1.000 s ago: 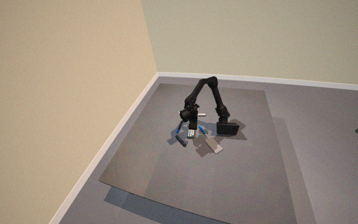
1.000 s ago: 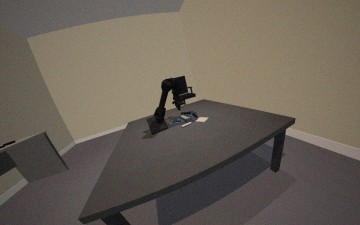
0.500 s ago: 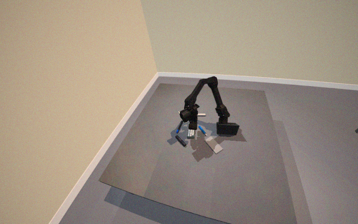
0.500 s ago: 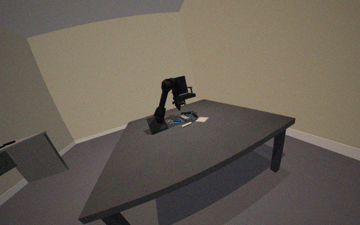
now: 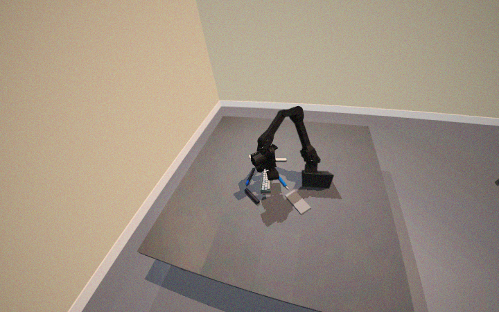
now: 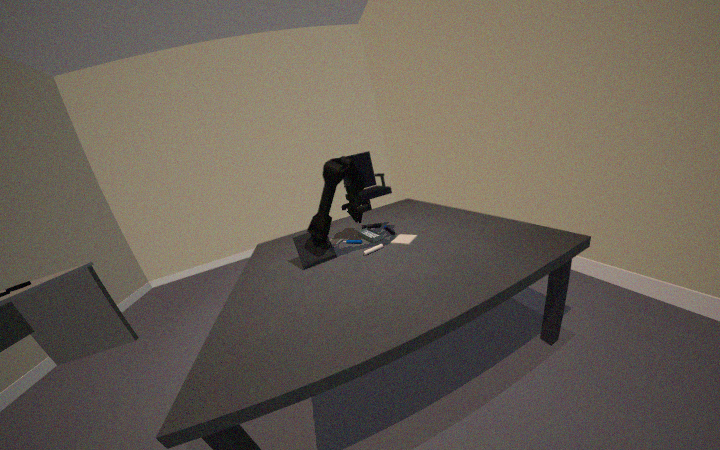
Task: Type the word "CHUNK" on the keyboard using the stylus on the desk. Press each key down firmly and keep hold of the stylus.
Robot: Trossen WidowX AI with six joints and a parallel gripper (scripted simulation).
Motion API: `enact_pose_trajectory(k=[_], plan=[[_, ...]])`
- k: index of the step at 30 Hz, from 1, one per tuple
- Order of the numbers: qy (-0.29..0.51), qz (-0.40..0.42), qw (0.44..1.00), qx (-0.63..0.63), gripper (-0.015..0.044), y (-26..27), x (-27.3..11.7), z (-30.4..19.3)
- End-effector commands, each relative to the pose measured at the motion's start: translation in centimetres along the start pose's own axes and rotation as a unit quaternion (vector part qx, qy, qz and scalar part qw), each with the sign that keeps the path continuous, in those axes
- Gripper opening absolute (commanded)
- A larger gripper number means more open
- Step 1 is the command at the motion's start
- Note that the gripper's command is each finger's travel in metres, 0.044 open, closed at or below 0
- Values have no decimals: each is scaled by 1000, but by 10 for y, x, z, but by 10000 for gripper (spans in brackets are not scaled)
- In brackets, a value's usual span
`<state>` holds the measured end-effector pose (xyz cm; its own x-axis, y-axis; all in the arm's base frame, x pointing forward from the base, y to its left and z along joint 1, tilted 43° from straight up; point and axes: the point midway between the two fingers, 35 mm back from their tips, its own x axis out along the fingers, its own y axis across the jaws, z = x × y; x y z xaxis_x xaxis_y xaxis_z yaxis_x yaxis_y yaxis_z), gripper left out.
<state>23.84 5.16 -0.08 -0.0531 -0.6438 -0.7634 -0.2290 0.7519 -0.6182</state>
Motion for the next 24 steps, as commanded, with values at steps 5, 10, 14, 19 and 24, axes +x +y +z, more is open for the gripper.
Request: enact_pose_trajectory(k=[5,10,14,19,24], plan=[[13,80,945,-317,150,-8,13,-21],[-11,131,853,-505,150,-10,20,-35],[-48,164,757,-631,150,-11,25,-46],[-87,185,670,-714,150,-12,28,-56],[-128,189,570,-789,150,-11,30,-63]])
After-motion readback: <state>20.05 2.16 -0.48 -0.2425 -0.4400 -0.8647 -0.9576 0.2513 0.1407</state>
